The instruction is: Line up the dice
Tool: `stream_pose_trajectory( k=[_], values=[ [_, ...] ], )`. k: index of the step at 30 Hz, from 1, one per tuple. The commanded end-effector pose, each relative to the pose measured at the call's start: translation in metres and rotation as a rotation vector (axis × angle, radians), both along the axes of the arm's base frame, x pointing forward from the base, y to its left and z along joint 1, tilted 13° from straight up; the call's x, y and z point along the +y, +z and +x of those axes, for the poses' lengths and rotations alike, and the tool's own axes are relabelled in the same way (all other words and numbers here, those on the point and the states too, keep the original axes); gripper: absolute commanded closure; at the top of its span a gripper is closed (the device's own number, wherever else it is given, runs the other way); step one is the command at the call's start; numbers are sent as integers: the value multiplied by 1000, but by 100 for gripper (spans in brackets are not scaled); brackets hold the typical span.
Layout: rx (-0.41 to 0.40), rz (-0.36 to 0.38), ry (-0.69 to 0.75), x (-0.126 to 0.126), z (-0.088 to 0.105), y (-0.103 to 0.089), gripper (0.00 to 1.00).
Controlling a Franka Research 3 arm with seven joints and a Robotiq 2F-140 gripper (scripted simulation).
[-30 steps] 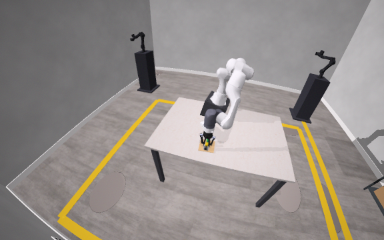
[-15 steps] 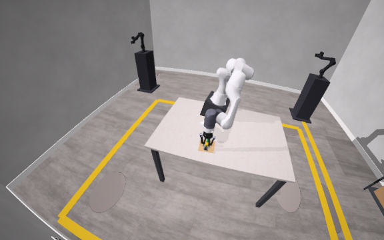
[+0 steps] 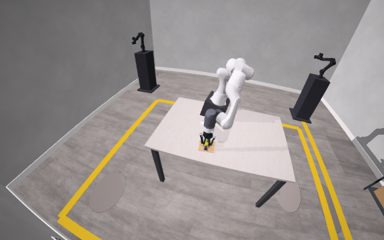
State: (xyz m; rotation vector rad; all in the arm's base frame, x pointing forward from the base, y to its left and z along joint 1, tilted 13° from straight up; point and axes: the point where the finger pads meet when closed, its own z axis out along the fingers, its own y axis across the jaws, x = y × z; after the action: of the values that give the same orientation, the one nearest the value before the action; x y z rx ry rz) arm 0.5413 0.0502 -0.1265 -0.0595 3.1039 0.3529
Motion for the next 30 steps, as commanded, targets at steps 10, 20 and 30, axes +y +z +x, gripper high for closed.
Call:
stream_pose_trajectory(
  k=[10, 20, 30],
  values=[
    [-2, 0, 1, 0, 1, 0, 79],
    [-2, 0, 1, 0, 1, 0, 72],
    [-2, 0, 1, 0, 1, 0, 72]
  ],
)
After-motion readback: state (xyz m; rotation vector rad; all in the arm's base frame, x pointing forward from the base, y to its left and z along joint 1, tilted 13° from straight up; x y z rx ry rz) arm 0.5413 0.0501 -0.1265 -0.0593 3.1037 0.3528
